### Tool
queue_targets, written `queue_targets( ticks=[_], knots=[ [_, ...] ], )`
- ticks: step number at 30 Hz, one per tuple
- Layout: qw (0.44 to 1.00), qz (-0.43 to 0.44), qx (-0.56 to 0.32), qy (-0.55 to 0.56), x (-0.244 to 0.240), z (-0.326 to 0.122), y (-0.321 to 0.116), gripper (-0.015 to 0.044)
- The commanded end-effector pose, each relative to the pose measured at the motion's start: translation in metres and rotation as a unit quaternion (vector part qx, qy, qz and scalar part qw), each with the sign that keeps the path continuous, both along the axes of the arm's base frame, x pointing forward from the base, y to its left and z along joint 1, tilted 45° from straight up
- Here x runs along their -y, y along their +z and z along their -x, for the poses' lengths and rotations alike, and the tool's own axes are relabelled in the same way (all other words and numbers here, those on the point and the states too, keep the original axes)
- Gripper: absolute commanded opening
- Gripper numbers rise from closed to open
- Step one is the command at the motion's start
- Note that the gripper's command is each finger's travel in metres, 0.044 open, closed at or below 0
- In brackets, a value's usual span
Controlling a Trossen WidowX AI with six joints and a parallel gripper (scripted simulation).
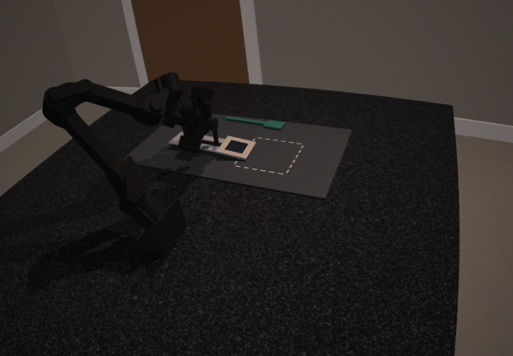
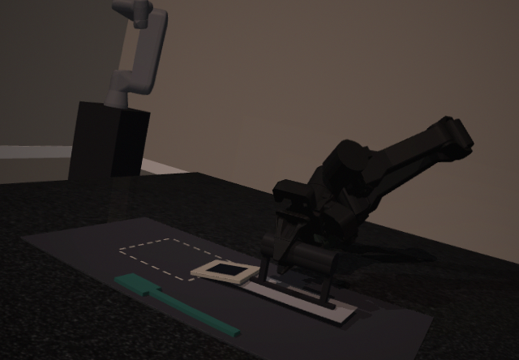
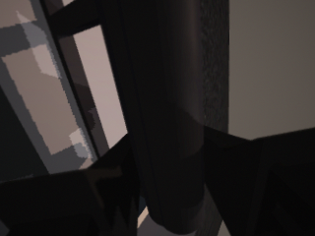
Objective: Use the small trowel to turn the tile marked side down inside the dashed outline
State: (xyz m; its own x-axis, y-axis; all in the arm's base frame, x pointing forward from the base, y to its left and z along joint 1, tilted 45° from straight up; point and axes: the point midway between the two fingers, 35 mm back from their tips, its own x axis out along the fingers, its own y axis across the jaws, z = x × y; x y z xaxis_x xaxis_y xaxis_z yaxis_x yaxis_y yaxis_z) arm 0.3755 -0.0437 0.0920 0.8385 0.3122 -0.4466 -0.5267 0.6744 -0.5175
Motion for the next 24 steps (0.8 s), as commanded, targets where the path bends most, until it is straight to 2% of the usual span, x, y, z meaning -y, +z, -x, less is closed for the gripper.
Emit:
queue_targets(
  ticks=[1, 24],
  knots=[
    [1.0, 0.018, 0.008, -0.008, 0.015, -0.001, 0.011, 0.0],
    [1.0, 0.021, 0.007, -0.008, 0.071, 0.011, -0.004, 0.0]
  ],
)
